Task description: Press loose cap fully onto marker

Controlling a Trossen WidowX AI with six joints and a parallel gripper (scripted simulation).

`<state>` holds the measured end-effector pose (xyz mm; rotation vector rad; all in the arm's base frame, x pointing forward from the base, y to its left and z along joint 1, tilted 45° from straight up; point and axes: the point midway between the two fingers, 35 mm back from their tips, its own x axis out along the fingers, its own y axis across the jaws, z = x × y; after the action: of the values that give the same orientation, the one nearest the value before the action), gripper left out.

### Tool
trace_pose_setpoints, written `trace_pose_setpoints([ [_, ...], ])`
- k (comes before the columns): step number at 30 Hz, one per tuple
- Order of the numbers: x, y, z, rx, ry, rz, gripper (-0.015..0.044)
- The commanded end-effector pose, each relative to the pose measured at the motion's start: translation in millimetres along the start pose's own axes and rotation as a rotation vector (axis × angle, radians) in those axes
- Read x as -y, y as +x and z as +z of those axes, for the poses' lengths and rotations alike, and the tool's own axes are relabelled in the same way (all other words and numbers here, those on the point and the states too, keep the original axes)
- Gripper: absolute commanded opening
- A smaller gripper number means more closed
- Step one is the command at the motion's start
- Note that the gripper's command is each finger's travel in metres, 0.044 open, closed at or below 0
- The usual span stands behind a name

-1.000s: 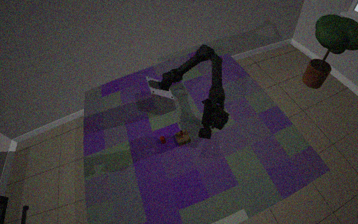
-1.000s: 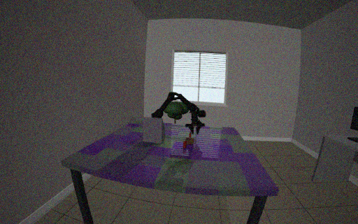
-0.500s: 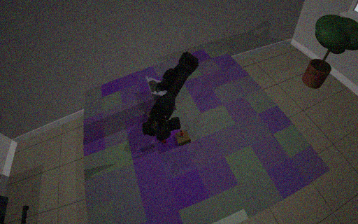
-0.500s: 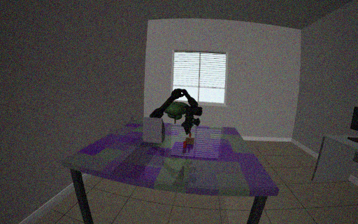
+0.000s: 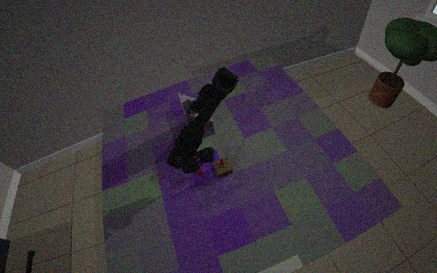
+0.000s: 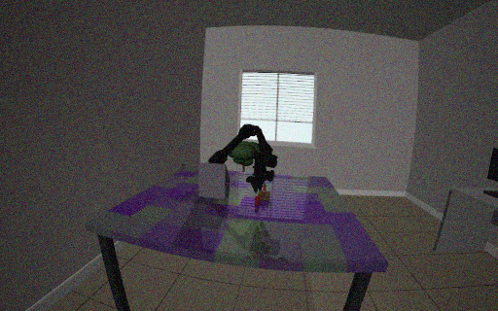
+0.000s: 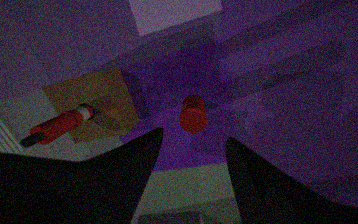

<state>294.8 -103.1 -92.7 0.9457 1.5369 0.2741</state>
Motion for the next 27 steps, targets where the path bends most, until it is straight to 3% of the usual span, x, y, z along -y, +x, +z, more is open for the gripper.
trace_pose_setpoints([
  [1,-0.6,11.3,-1.2,0.003,0.009,0.006,0.0235],
  [27,-1.7,49.3,-0.5,0.003,0.009,0.007,0.0235],
])
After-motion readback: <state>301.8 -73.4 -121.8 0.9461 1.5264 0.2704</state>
